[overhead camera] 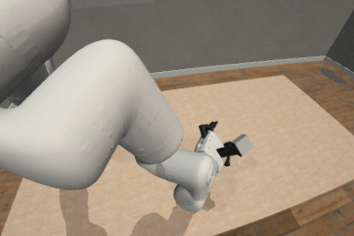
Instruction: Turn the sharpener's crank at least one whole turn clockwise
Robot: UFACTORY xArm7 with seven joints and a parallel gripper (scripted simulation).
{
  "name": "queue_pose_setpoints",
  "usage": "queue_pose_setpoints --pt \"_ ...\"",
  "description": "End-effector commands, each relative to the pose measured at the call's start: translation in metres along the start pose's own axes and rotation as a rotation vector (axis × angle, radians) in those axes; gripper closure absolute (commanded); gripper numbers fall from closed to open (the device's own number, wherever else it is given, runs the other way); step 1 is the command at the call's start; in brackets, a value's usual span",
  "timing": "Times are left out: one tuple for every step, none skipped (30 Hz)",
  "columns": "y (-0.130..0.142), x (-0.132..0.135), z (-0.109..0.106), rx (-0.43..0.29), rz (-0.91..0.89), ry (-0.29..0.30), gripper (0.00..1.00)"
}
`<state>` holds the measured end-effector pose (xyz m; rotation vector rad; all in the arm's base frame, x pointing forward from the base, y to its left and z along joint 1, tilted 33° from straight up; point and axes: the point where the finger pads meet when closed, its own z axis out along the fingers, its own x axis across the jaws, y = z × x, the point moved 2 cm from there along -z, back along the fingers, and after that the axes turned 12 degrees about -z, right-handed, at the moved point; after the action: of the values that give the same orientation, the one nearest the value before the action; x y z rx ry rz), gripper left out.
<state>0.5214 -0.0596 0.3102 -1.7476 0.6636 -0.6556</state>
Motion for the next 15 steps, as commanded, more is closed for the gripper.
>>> queue_pose_setpoints --pt "0.016 -0.037 0.015 -0.114 -0.019 -0.12 0.0" --pt "0.018 -0.041 0.016 -0.129 -0.022 -0.134 0.0" --pt "0.018 -0.041 0.016 -0.129 -0.022 -0.134 0.0" --pt "0.018 -0.041 0.016 -0.129 -0.022 -0.134 0.0" --pt "0.018 -0.041 0.016 -0.129 -0.022 -0.134 0.0" --pt "0.024 -0.053 0.019 -0.171 -0.034 -0.173 0.0" --pt "0.024 -0.053 0.019 -0.171 -0.034 -0.173 0.0" --pt "0.024 -0.053 0.019 -0.171 -0.034 -0.173 0.0" --pt "0.024 -0.053 0.019 -0.171 -0.034 -0.173 0.0" --pt "0.024 -0.053 0.019 -0.171 -0.034 -0.173 0.0" --pt "0.024 -0.053 0.019 -0.171 -0.034 -0.173 0.0" --pt "0.024 -0.053 0.019 -0.171 -0.034 -0.173 0.0" --pt "0.024 -0.053 0.019 -0.171 -0.034 -0.173 0.0" --pt "0.024 -0.053 0.019 -0.171 -0.034 -0.173 0.0" --pt "0.03 -0.066 0.022 -0.217 -0.049 -0.213 0.0"
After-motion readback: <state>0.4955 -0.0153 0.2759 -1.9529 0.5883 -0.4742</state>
